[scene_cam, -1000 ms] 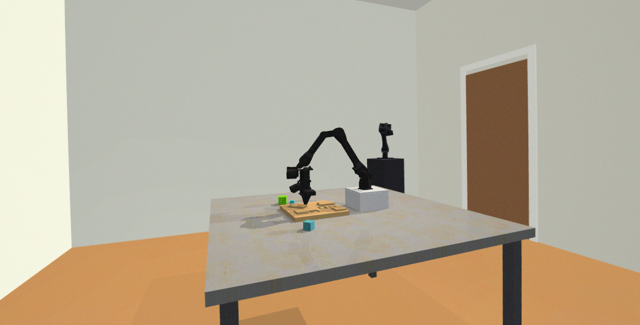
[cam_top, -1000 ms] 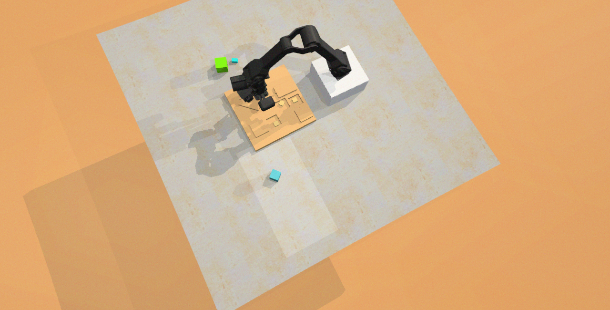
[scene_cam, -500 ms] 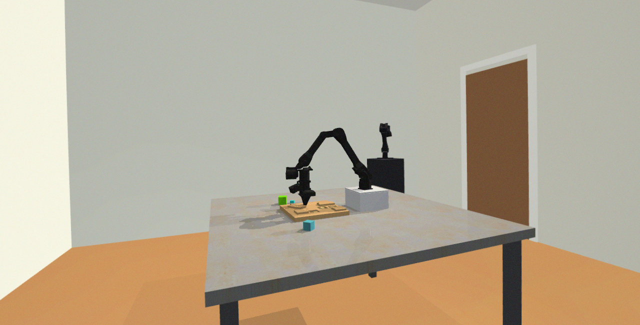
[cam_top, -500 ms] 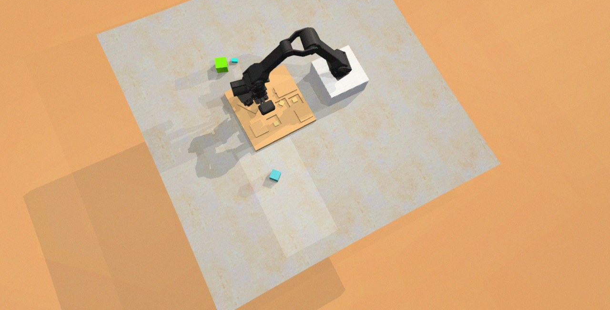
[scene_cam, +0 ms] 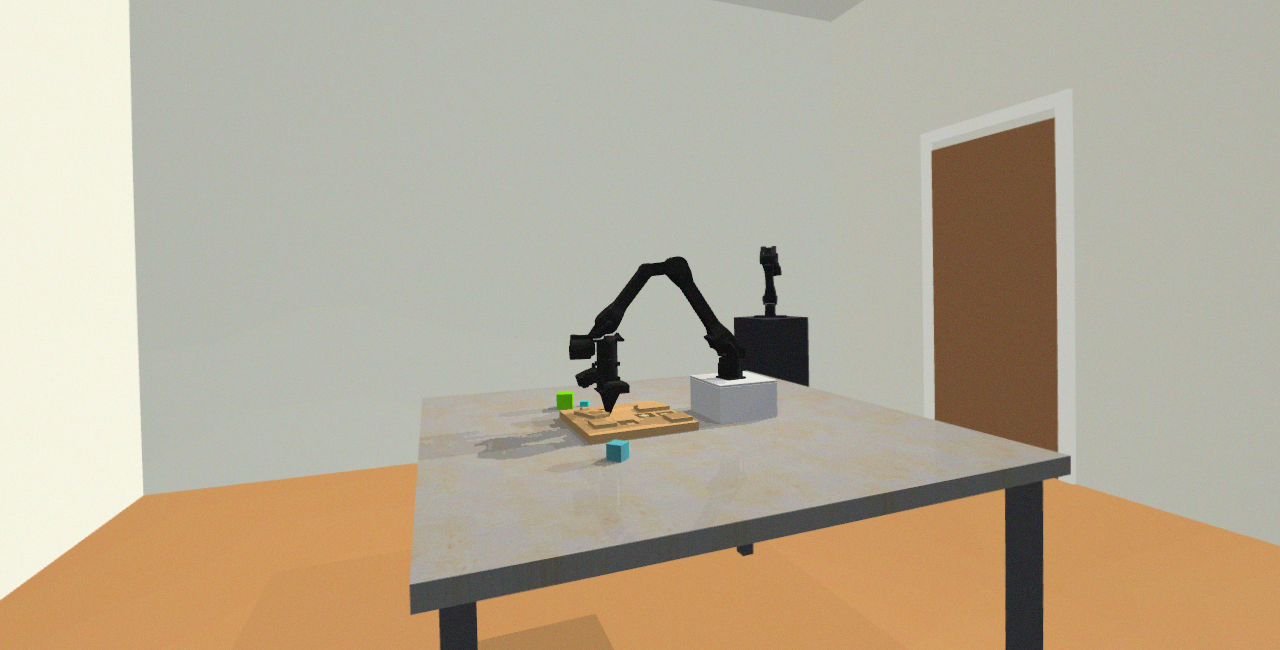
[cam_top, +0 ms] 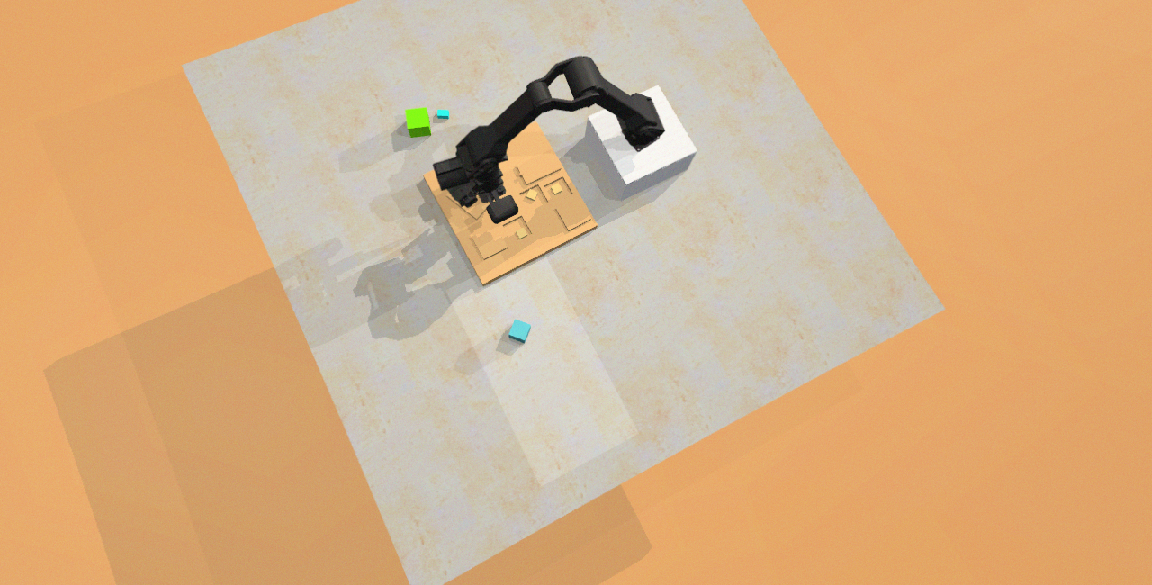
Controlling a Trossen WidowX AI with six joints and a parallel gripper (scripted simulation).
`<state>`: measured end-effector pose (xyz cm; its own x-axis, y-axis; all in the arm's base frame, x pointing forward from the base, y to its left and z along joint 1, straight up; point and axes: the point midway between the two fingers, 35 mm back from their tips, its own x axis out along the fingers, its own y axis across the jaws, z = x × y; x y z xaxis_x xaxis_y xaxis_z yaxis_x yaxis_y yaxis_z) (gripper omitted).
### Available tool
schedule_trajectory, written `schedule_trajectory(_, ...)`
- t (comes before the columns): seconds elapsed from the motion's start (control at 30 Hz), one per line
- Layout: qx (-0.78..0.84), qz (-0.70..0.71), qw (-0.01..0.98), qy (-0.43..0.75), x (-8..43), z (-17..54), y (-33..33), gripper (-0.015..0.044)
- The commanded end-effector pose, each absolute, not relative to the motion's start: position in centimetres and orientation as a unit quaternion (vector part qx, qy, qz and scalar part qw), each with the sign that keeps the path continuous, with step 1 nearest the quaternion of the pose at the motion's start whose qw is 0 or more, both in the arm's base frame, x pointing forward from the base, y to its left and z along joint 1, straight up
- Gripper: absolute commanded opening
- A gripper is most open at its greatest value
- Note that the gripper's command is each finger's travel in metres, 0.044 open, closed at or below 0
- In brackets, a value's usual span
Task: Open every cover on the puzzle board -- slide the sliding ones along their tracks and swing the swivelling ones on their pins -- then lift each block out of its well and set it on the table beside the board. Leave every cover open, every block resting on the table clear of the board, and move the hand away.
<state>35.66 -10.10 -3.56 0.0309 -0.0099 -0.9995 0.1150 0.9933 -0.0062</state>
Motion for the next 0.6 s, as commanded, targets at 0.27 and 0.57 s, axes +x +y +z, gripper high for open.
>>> schedule_trajectory(0.27, 0.039, -0.043, 0.717, 0.695, 36.7, -3.6, -9.2, 0.0000)
schedule_trajectory(0.57, 0.039, -0.043, 0.717, 0.694, 37.7, -3.5, -8.7, 0.0000)
